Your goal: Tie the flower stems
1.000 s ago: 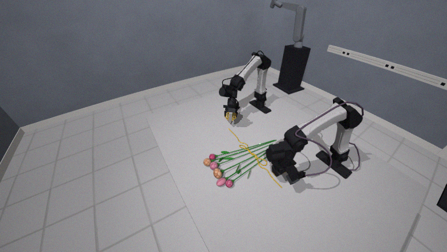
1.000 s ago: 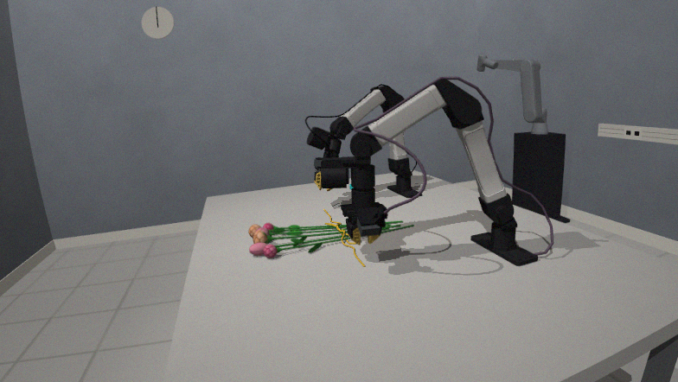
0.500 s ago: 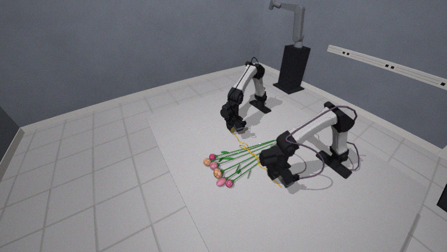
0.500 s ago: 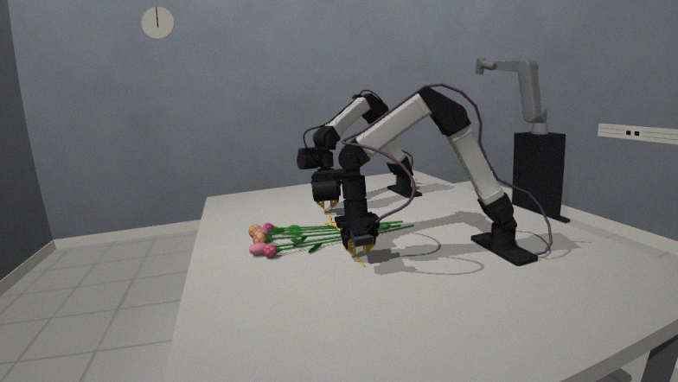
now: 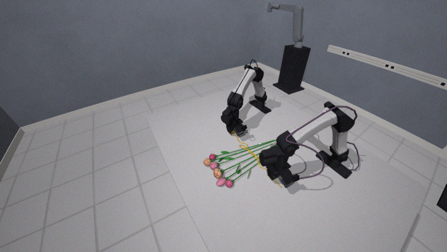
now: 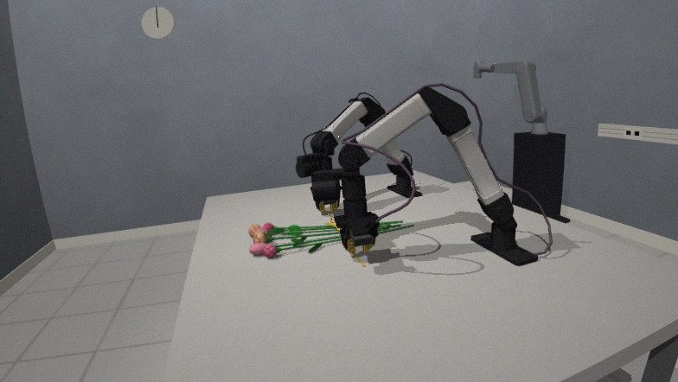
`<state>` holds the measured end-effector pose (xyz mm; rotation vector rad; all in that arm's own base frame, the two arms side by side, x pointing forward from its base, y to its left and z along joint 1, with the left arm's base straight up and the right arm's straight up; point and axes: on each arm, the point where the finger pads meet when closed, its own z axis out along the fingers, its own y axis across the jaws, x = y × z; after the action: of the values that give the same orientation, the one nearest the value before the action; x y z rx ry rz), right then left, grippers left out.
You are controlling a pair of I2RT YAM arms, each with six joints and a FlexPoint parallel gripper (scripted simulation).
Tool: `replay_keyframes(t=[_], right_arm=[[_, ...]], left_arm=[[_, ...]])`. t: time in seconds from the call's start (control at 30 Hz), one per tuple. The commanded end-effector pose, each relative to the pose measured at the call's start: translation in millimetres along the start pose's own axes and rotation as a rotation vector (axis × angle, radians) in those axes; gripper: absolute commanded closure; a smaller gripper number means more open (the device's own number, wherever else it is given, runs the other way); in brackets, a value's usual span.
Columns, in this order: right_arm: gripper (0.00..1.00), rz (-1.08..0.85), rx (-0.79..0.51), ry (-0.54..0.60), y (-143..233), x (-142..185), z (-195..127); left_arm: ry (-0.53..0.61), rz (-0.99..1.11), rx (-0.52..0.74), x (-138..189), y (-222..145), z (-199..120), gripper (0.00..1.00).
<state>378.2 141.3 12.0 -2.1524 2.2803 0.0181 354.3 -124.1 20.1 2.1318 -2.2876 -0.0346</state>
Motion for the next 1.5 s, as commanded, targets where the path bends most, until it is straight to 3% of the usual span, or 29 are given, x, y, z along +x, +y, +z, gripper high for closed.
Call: replay_keyframes(t=[0.0, 0.43, 0.5, 0.57, 0.63, 0.73, 0.93, 1.0, 1.13, 1.47], right_arm=[[0.72, -0.011, -0.003, 0.015, 0, 1, 11], [0.72, -0.008, -0.006, 0.016, -2, 3, 14], [0.87, -0.008, -0.006, 0.016, -2, 3, 14], [0.92, -0.008, -0.006, 0.016, -2, 2, 14], [0.92, -0.008, -0.006, 0.016, -2, 2, 14], [1.0, -0.008, -0.018, 0.022, 2, 4, 17], [1.0, -0.008, 0.006, 0.012, 0, 3, 8], [1.0, -0.008, 0.006, 0.012, 0, 3, 8], [1.0, -0.008, 0.006, 0.012, 0, 3, 8], [1.0, -0.008, 0.021, 0.005, -4, 0, 0]], left_arm=[[0.005, -0.005, 0.049, 2, -12, -14, 0.72], [0.002, -0.005, 0.033, 4, -17, 12, 0.72], [0.0, -0.005, 0.026, 3, -15, 18, 0.72], [-0.002, -0.005, 0.017, 3, -13, 23, 0.72], [-0.002, -0.005, 0.017, 3, -13, 23, 0.72], [0.0, -0.005, 0.027, 4, -17, 22, 0.72], [0.003, -0.005, 0.037, 3, -14, 17, 0.72], [0.007, -0.003, 0.036, 4, -14, 17, 0.87], [0.007, -0.003, 0.036, 3, -13, 17, 0.98], [0.01, -0.003, 0.045, 4, -14, 7, 1.0]])
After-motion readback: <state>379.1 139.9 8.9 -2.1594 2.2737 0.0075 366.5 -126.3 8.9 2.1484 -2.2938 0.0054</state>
